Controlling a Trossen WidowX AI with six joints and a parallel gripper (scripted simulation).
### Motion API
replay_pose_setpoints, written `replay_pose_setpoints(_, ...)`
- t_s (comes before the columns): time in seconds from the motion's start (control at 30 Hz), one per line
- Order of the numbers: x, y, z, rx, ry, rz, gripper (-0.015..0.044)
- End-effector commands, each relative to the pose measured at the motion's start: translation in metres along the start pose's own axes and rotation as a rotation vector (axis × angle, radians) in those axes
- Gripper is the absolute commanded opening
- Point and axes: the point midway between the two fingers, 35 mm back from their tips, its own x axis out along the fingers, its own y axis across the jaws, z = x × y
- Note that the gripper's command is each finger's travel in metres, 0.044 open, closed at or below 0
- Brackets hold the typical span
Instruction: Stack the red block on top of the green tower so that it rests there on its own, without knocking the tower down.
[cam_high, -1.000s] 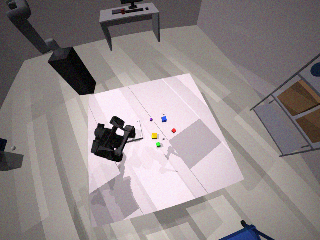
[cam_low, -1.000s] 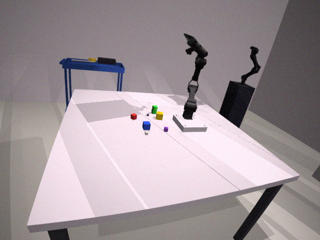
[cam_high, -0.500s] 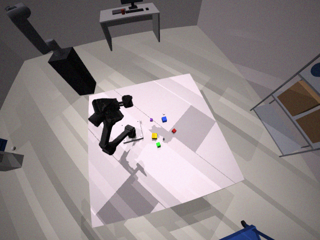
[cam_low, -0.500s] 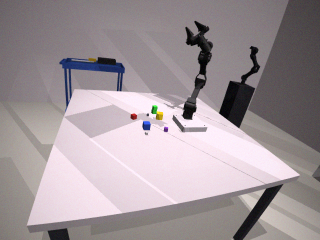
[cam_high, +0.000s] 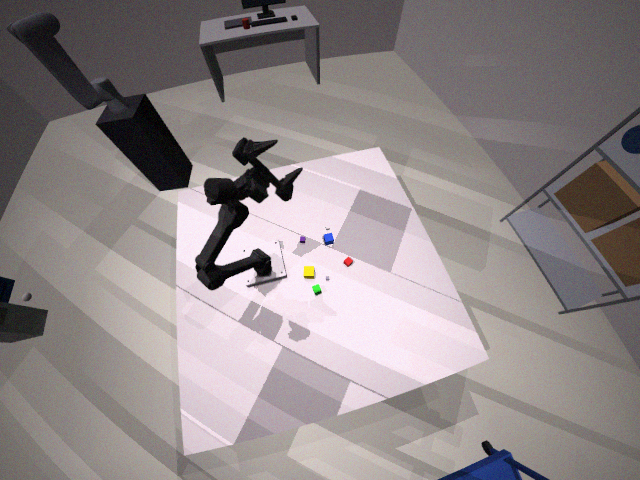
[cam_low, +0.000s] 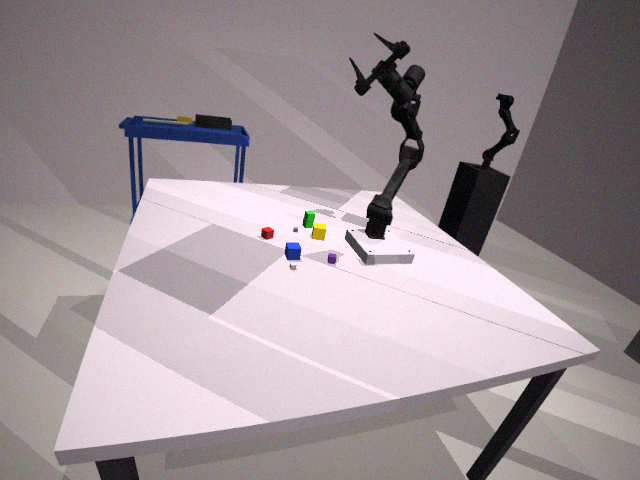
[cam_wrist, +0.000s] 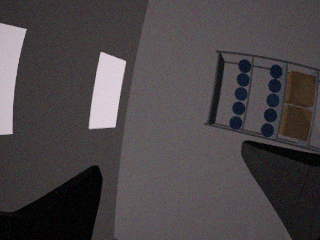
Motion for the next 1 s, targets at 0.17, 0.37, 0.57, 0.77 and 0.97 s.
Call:
replay_pose_setpoints(0.17, 0.041, -0.069, -0.068, -0.526, 0.193, -0.156, 0.044)
replay_pose_setpoints(0.37, 0.059, -0.133, -0.102, -0.815, 0.368, -0.279, 0.044)
replay_pose_setpoints(0.57, 0.067, -0.212, -0.122, -1.057, 0.584, -0.425, 0.044)
replay_pose_setpoints(0.77, 0.061, -0.293, -0.127, -1.235, 0.835, -0.571, 0.044)
replay_pose_setpoints(0.97, 0.041, -0.365, -0.125, -1.356, 1.123, -0.684, 0.044)
